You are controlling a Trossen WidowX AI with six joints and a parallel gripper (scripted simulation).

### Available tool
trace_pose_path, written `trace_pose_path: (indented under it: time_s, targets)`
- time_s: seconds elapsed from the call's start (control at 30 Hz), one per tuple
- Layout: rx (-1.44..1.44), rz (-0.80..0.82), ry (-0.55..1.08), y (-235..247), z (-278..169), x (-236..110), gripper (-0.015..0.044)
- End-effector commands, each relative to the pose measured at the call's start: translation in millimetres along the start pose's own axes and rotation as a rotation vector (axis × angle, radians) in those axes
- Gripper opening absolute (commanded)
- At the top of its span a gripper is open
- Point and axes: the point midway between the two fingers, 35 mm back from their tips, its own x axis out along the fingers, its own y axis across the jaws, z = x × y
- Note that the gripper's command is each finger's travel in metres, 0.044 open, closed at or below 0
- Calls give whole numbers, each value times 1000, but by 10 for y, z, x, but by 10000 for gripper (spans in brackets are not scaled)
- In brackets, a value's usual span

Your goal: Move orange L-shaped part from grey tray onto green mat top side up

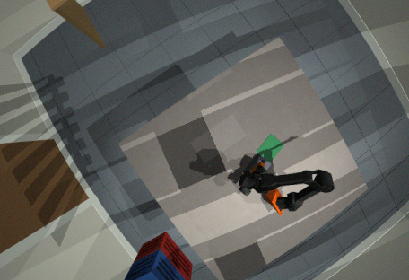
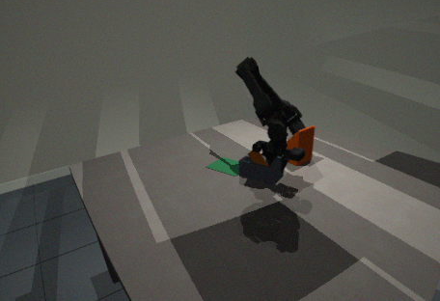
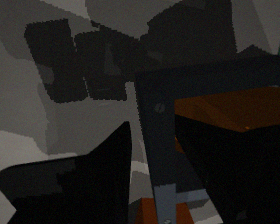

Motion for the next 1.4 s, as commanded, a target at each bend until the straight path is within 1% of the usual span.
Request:
trace_pose_path:
  time_s: [0.0,0.17,0.43,0.53,0.67,0.73,1.37]
  targets:
    - [1,0,0,-2,1,1,180]
    - [0,-1,1,17,0,-22,180]
    - [-2,-9,3,97,0,-149,180]
    - [-3,-6,2,83,37,-393,180]
    - [-3,-5,3,15,21,-965,180]
    - [-3,-7,3,-7,0,-1090,180]
    - [-10,-10,3,-2,3,-1052,180]
